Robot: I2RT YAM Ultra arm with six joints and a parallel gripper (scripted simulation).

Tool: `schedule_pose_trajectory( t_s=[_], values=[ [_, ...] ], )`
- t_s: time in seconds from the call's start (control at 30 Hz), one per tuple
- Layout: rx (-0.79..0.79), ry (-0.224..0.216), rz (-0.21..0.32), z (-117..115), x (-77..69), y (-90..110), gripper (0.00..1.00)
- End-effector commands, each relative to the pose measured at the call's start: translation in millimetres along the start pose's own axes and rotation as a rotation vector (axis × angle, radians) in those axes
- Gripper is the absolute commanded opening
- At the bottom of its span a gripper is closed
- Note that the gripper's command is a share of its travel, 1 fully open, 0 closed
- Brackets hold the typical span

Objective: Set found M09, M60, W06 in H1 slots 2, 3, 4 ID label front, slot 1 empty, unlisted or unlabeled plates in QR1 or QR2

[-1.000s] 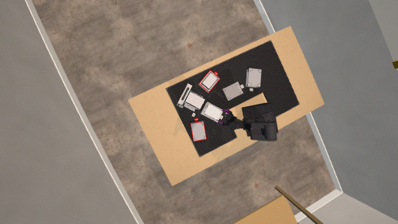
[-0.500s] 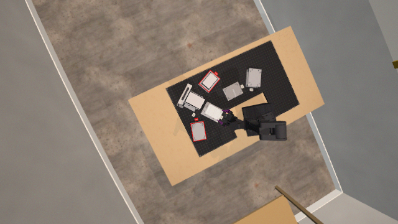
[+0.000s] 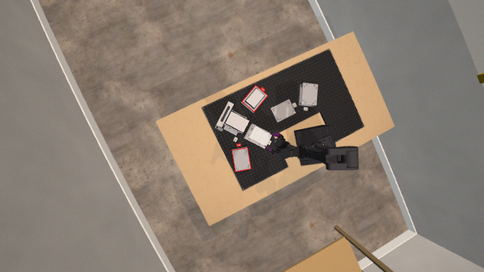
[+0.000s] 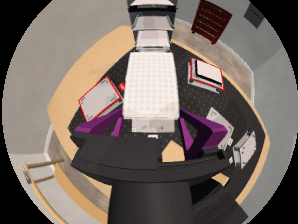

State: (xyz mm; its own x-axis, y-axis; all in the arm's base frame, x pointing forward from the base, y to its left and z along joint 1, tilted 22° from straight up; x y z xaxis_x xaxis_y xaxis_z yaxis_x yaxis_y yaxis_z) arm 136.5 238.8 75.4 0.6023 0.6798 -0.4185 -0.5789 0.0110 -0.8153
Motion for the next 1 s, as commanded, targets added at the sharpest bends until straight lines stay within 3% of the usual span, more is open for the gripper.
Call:
schedule_pose_trajectory(
  t_s=[0.0, 0.97],
  values=[
    [-0.011, 0.019, 0.023, -3, -1.8, 3, 0.86],
    [-0.011, 0.018, 0.022, 1, -19.0, -15, 0.86]
  ],
)
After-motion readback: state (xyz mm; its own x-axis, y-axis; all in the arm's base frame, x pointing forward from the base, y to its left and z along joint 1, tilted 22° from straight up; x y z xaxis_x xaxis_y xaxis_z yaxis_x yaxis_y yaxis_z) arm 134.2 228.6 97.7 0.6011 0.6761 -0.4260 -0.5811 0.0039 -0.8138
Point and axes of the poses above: the point where the finger pads meet when closed, its own x axis out along the fingers, its own z axis across the jaws, y = z × x, the point moved 3 cm from there along -x, back along the fingers, and after that the axes turned 10 degrees about x, right-handed, at the moved point
